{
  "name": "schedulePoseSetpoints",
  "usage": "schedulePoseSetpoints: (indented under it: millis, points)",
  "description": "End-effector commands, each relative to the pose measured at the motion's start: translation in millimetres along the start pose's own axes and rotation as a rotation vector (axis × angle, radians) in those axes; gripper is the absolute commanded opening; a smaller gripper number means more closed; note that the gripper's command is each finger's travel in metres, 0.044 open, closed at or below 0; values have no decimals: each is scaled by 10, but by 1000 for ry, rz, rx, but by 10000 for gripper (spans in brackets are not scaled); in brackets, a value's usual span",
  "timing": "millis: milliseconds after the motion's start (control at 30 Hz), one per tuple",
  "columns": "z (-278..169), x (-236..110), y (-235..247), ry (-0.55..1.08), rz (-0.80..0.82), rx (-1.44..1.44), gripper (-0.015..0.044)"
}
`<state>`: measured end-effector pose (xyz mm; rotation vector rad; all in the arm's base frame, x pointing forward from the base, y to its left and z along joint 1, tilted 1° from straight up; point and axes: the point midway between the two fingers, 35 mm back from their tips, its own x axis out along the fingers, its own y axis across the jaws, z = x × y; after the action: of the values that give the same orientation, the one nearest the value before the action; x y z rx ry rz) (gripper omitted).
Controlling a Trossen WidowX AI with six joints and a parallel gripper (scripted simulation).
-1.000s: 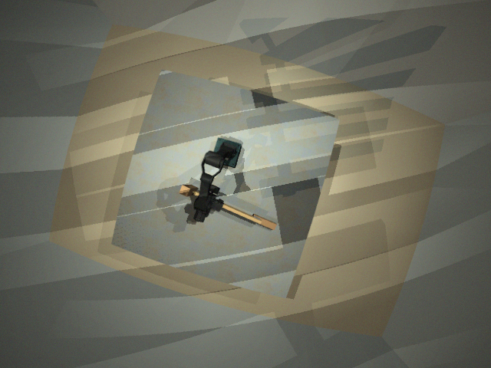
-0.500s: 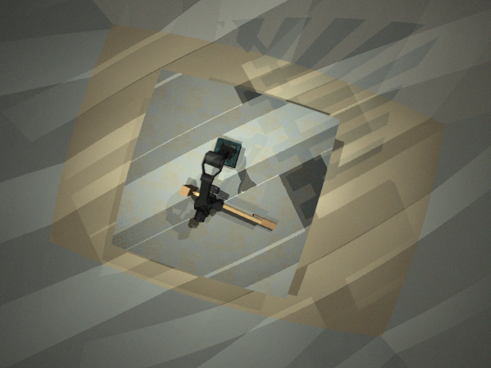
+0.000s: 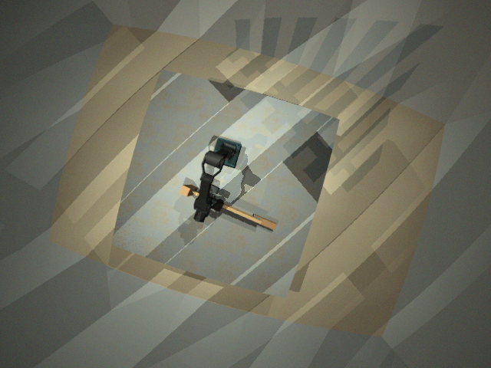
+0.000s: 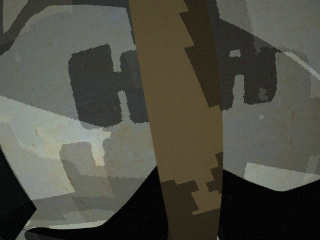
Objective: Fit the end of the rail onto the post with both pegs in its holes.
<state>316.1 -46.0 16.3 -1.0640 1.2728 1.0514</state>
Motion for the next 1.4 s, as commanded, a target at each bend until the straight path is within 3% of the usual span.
schedulePoseSetpoints:
  millis: [0,1367]
  points:
    - [-22,-8,-11,1,-3,-1,0]
    - [7,-18,-16,0,-3,-1,0]
